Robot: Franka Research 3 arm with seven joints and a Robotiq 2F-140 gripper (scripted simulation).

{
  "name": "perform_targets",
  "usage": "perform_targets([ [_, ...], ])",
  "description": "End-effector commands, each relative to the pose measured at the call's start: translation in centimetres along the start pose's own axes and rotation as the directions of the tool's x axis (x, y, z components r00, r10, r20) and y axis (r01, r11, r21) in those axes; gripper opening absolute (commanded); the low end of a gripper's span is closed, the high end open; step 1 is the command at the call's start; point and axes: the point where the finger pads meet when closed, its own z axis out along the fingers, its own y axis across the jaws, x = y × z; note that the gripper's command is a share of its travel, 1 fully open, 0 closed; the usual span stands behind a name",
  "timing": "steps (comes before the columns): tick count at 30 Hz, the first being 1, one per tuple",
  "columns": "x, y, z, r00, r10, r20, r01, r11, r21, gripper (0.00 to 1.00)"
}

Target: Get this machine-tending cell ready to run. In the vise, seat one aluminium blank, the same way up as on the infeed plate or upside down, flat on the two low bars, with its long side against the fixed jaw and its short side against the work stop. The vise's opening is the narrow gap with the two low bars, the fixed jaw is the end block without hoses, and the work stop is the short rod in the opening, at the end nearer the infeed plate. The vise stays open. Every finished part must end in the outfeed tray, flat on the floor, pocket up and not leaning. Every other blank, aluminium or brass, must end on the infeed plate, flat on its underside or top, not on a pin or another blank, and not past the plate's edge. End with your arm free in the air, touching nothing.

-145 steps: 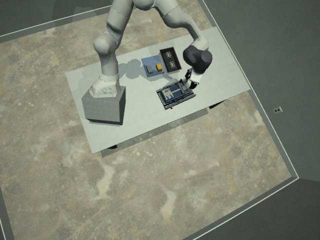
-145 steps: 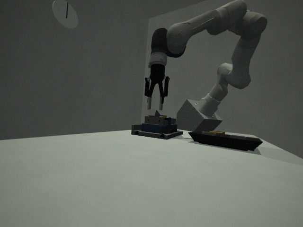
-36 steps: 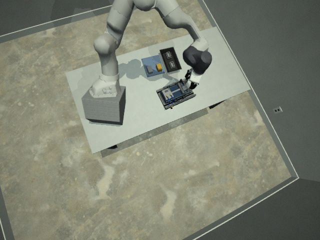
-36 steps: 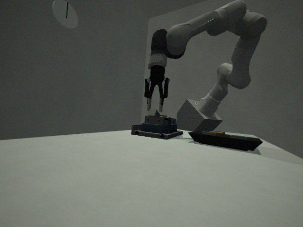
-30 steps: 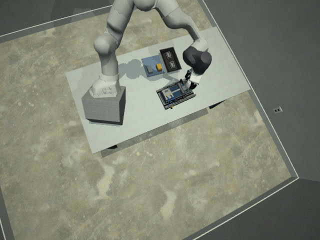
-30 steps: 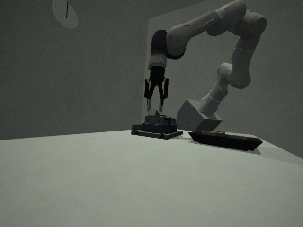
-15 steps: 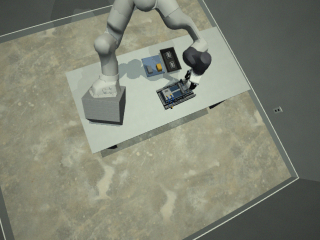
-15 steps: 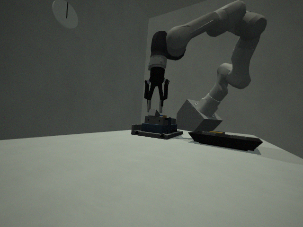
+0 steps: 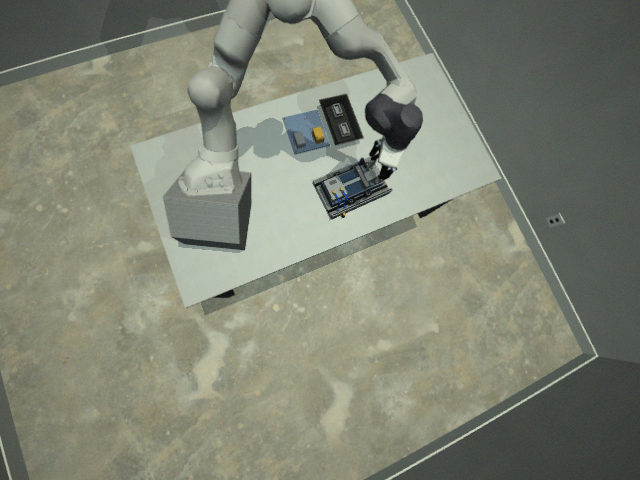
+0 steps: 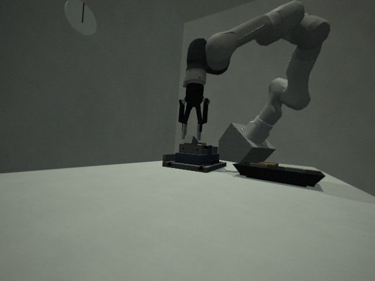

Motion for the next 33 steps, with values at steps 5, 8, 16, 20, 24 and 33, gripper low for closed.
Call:
perform_targets([
  [5,-0.01,0.10,0.23,1.000,-0.004,0.000,0.004,1.000,-0.002,0.40],
  [8,-0.01,0.10,0.23,1.000,-0.004,0.000,0.004,1.000,-0.002,0.40],
  [16,-0.01,0.10,0.23,1.000,-0.004,0.000,0.004,1.000,-0.002,0.40],
  [20,-0.01,0.10,0.23,1.000,-0.004,0.000,0.004,1.000,-0.002,0.40],
  [24,-0.01,0.10,0.23,1.000,-0.004,0.000,0.004,1.000,-0.002,0.40],
  [33,-0.01,0.10,0.23,1.000,-0.004,0.000,0.004,1.000,-0.002,0.00],
])
